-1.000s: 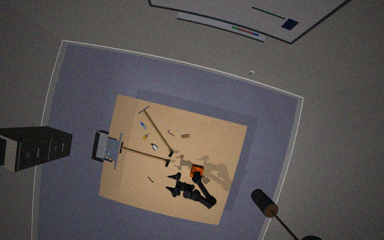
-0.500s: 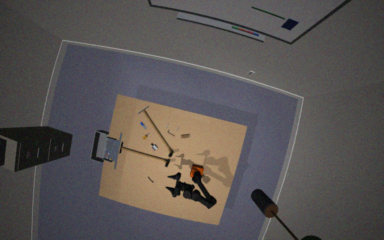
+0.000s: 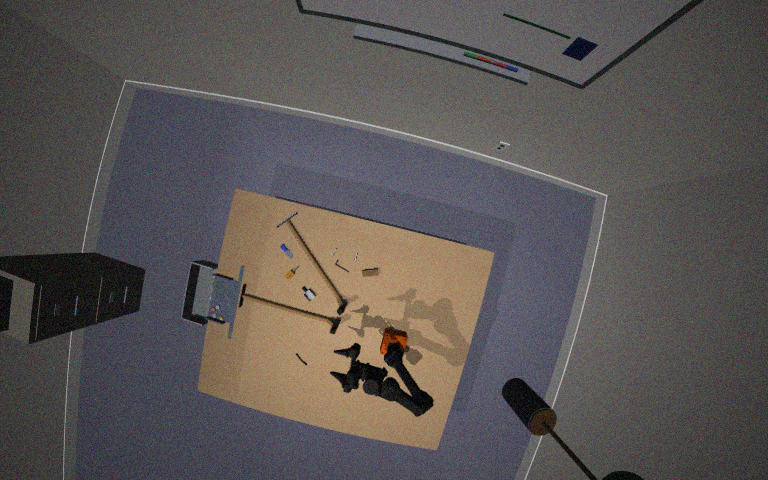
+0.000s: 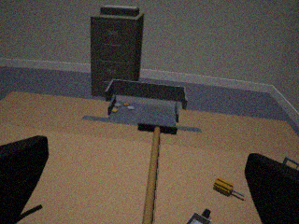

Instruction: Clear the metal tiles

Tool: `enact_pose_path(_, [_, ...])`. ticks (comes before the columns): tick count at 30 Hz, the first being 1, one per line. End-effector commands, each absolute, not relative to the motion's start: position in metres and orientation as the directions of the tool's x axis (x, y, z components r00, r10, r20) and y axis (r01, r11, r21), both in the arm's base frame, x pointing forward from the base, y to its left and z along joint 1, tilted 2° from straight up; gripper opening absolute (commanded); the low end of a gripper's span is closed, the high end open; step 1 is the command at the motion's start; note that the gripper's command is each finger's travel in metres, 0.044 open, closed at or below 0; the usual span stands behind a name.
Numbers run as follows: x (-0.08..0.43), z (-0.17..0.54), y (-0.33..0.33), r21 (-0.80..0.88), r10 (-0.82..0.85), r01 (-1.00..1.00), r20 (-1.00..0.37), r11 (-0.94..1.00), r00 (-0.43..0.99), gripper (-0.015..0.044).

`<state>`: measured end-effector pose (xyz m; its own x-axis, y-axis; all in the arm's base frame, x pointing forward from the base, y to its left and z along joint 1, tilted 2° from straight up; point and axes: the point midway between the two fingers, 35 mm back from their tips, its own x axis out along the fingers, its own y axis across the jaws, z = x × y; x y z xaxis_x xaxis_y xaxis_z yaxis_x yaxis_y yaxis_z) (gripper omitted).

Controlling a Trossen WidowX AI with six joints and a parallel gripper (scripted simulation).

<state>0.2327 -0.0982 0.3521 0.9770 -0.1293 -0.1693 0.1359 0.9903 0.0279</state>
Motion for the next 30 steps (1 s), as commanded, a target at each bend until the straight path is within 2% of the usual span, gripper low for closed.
enact_pose_path(1, [0.243, 0.333, -0.103, 0.042, -0.124, 0.137, -0.224, 0.99, 0.967, 0.044])
enact_pose_path(15, [0.274, 0.261, -0.114, 0.076, -0.11, 0.156, -0.417, 0.985, 0.902, 0.044])
enact_pose_path(30, [0.293, 0.17, -0.117, 0.068, -0.115, 0.202, -0.631, 0.977, 0.767, 0.044])
